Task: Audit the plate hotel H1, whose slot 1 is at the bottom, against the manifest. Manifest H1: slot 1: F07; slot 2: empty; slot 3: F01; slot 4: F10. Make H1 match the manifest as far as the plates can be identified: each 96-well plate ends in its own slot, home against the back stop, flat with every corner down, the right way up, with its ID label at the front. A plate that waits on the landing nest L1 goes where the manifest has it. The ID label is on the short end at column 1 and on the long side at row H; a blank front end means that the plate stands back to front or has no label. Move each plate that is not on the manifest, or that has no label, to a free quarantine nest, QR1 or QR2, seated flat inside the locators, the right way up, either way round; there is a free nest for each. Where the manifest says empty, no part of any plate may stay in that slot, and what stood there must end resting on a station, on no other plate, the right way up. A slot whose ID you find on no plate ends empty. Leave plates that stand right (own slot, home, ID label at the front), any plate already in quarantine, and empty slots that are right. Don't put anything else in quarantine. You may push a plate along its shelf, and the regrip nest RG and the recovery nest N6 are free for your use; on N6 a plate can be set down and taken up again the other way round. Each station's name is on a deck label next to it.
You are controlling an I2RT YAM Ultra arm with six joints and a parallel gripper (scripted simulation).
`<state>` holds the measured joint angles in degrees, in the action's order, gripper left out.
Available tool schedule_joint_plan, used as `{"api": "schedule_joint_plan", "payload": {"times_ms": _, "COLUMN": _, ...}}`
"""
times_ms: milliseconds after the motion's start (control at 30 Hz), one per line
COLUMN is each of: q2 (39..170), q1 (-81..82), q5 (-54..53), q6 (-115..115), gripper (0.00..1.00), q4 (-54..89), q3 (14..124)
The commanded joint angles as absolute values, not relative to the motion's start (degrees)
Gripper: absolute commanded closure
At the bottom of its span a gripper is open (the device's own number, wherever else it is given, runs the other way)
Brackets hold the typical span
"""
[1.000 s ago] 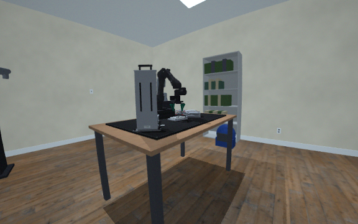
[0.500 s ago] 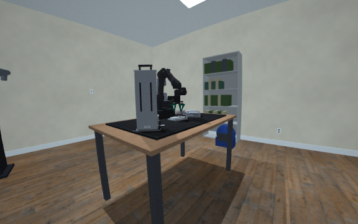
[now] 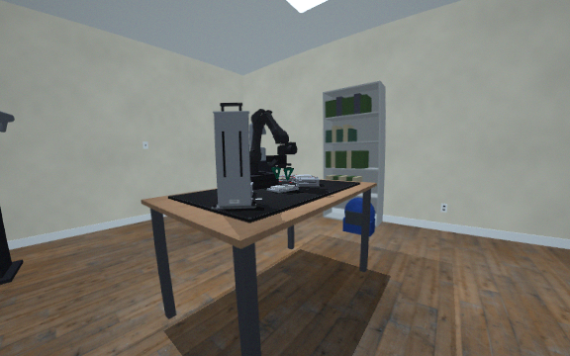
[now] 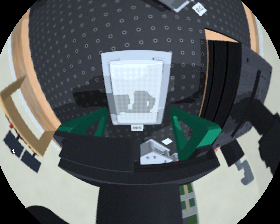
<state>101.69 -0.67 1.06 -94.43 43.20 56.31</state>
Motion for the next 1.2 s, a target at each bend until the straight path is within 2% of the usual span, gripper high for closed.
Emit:
{"api": "schedule_joint_plan", "payload": {"times_ms": 0, "q2": 101.67, "q1": -0.69, "q5": 1.12, "q6": -94.62, "gripper": 0.0, "q4": 41.85, "q3": 56.31}}
{"api": "schedule_joint_plan", "payload": {"times_ms": 1167, "q2": 107.77, "q1": -0.84, "q5": 1.12, "q6": -94.46, "gripper": 0.0, "q4": 32.17, "q3": 52.72}}
